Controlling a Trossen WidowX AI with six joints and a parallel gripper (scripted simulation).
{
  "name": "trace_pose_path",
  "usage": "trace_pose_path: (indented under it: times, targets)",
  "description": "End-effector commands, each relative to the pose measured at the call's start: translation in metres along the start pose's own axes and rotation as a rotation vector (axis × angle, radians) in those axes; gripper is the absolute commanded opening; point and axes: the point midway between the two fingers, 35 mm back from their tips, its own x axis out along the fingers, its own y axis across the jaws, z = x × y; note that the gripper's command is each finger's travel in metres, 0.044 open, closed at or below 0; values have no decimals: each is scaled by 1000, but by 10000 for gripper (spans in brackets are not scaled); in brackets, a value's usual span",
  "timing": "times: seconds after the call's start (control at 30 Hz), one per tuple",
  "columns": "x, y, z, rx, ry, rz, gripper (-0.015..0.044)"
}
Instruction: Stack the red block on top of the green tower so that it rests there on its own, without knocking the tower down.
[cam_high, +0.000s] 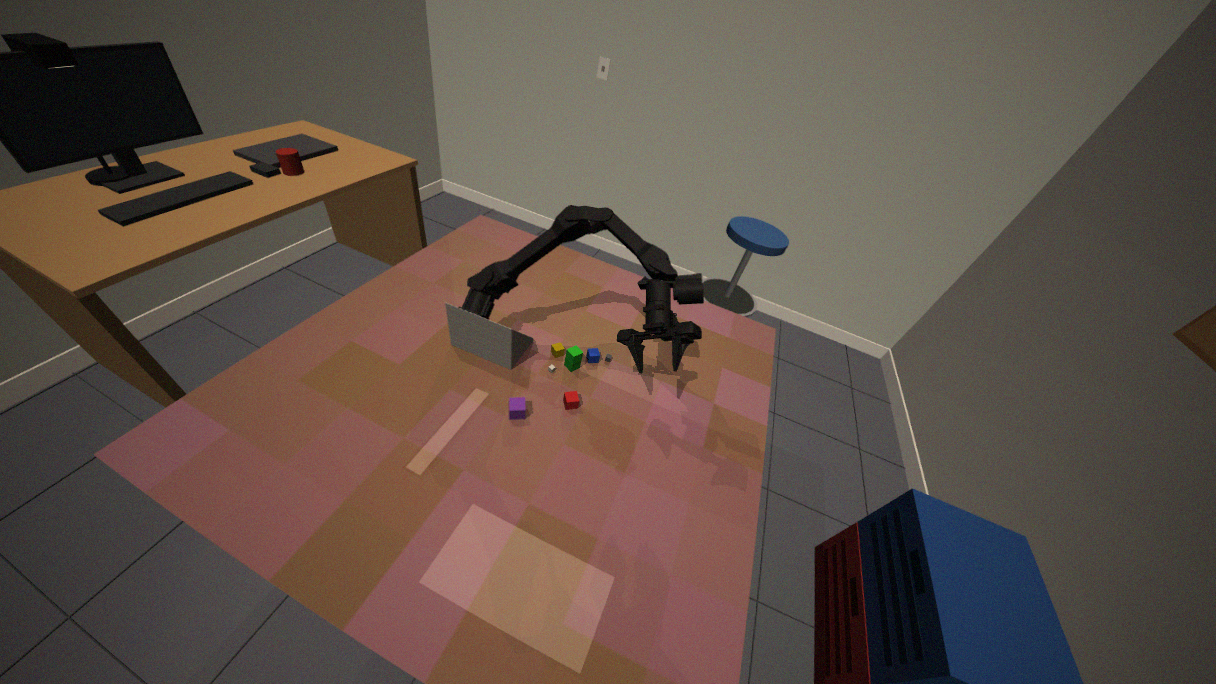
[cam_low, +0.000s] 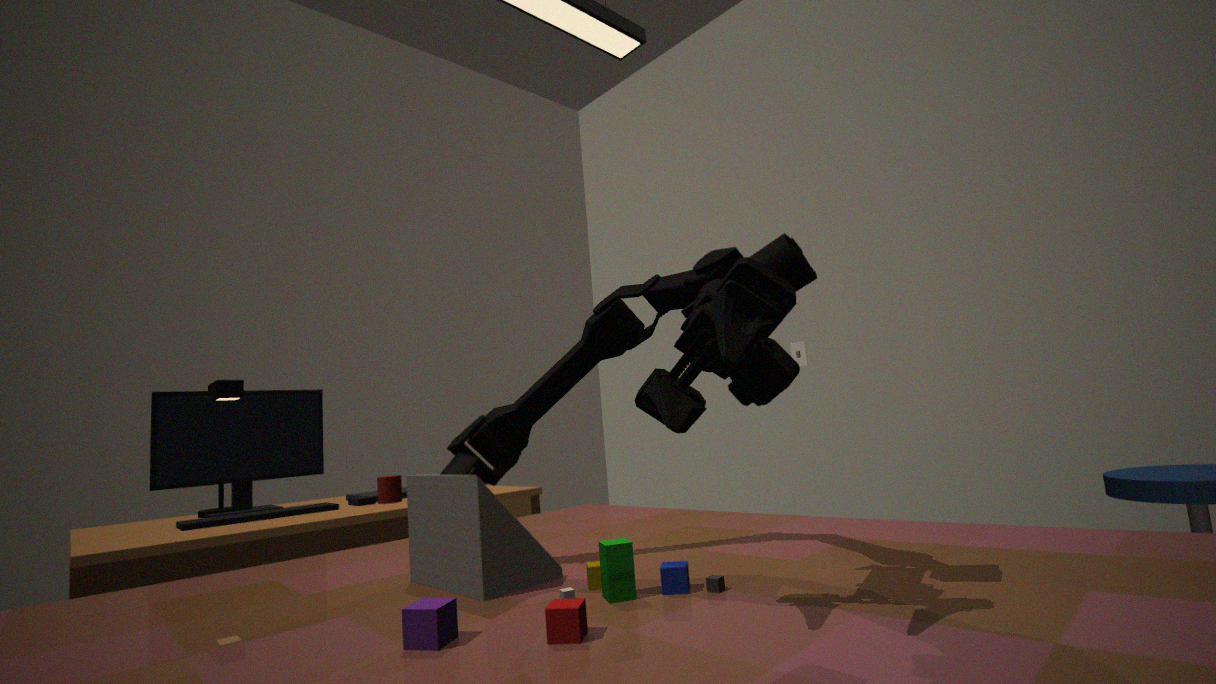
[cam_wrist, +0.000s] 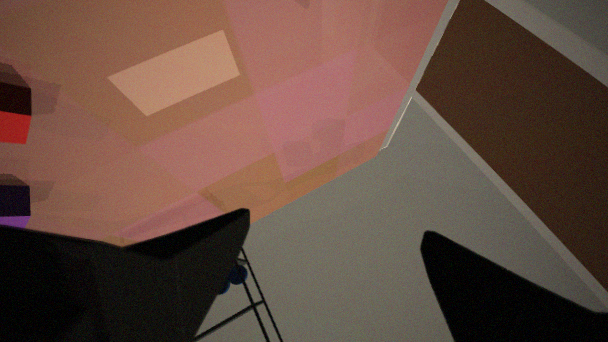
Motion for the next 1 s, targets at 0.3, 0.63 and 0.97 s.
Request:
trace_pose_path:
  times: [0.3, 0.63, 0.97]
  targets:
    - [47, 116, -35, 208, -231, 511, 440]
    - [35, 195, -43, 545, -477, 893, 440]
    - [49, 213, -24, 545, -477, 893, 440]
